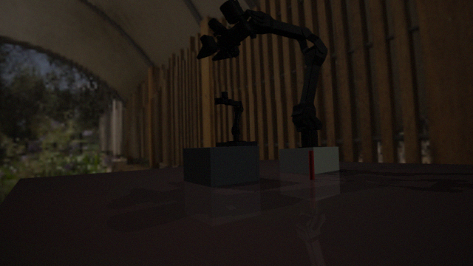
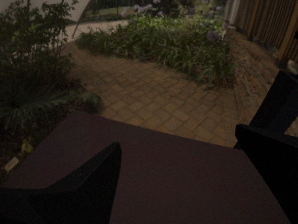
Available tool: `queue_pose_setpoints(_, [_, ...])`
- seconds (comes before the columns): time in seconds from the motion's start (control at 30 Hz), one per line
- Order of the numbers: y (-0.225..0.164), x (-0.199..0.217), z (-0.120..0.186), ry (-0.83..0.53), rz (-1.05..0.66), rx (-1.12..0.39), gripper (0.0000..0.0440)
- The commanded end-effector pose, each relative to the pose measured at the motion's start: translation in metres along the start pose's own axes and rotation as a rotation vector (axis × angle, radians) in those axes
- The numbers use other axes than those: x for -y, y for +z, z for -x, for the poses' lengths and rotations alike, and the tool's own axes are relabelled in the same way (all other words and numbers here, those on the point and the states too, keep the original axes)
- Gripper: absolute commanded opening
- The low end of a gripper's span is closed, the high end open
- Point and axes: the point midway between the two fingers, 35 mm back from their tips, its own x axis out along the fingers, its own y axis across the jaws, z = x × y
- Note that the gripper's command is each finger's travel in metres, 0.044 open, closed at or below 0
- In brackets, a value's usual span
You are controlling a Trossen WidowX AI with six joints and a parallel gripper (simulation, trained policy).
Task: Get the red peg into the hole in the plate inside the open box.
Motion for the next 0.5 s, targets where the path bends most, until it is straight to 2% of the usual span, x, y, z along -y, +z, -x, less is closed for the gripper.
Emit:
queue_pose_setpoints(0.0, [-0.025, -0.035, 0.013, 0.109, 0.045, -0.057, 0.044])
queue_pose_setpoints(0.23, [-0.076, -0.088, 0.052, 0.298, 0.113, -0.178, 0.044])
queue_pose_setpoints(0.47, [-0.133, -0.12, 0.098, 0.436, 0.175, -0.323, 0.044])
